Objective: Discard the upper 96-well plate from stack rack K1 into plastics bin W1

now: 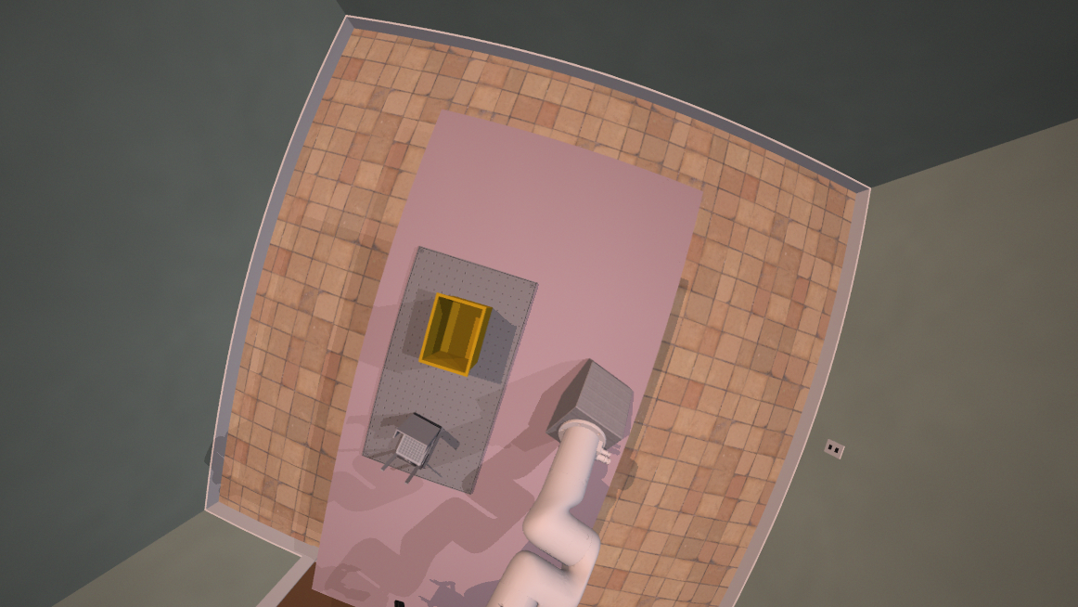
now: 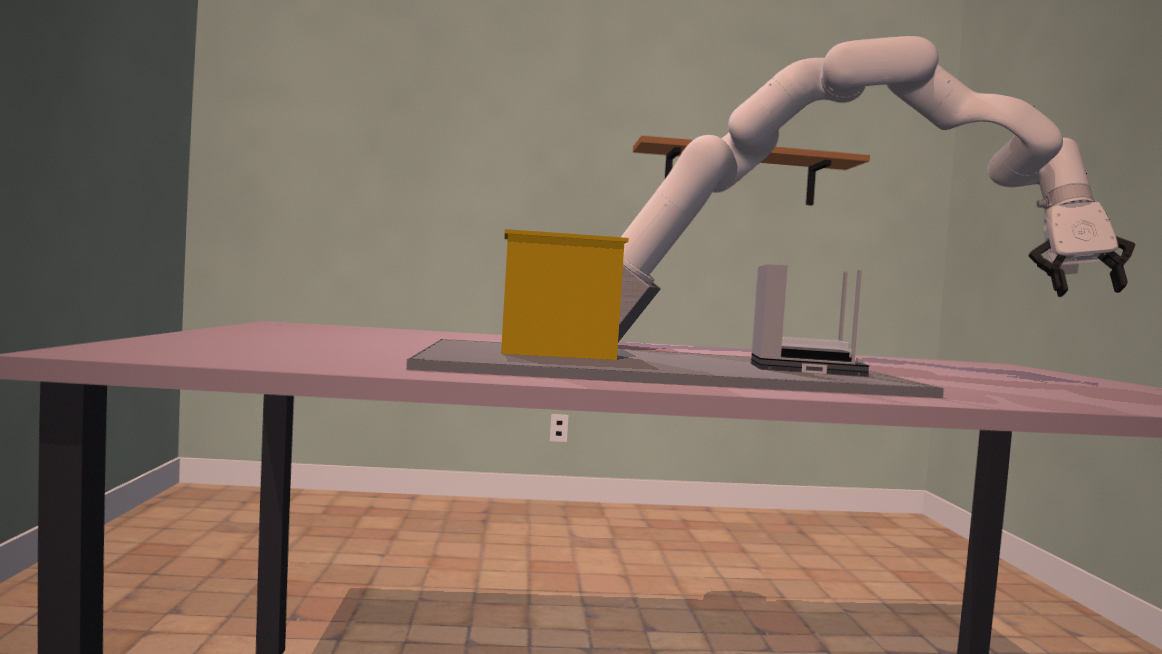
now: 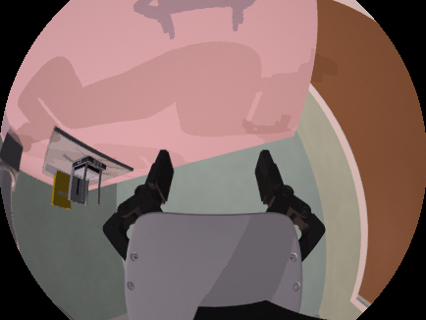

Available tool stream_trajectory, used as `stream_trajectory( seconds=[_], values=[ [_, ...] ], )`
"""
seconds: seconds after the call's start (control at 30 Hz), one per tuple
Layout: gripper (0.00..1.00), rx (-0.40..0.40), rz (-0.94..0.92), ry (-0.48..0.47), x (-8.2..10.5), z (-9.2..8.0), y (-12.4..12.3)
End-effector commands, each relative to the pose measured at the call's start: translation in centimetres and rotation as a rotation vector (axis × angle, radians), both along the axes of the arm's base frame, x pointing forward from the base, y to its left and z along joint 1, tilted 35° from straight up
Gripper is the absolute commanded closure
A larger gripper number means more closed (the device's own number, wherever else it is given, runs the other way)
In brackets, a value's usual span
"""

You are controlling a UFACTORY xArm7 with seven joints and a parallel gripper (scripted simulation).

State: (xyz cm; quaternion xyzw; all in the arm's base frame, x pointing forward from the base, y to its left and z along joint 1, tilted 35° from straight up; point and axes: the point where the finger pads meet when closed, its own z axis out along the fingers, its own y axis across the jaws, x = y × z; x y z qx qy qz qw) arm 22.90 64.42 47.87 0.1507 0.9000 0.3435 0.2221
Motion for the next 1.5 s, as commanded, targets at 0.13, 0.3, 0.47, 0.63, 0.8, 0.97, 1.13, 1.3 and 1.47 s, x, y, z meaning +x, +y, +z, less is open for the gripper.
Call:
stream_trajectory(
  seconds=[0.13,0.3,0.47,0.63,0.8,0.97,1.13,1.3,1.47],
  values=[
    [0.0,-0.012,-0.05,0.038,3.2,-0.8,-2.6],
    [0.0,-0.018,-0.075,0.059,4.7,-1.5,-3.9],
    [0.0,-0.035,-0.144,0.12,5.6,-1.9,-5.0],
    [0.0,-0.035,-0.144,0.12,7.3,-2.7,-6.7],
    [0.0,-0.035,-0.144,0.12,8.5,-3.2,-8.0],
    [0.0,-0.044,-0.217,0.188,9.4,-3.7,-9.2],
    [0.0,-0.047,-0.237,0.208,10.8,-4.5,-11.1],
    [0.0,-0.047,-0.237,0.208,12.0,-5.2,-12.8],
    [0.0,-0.048,-0.328,0.3,13.0,-5.8,-14.5]
  ],
)
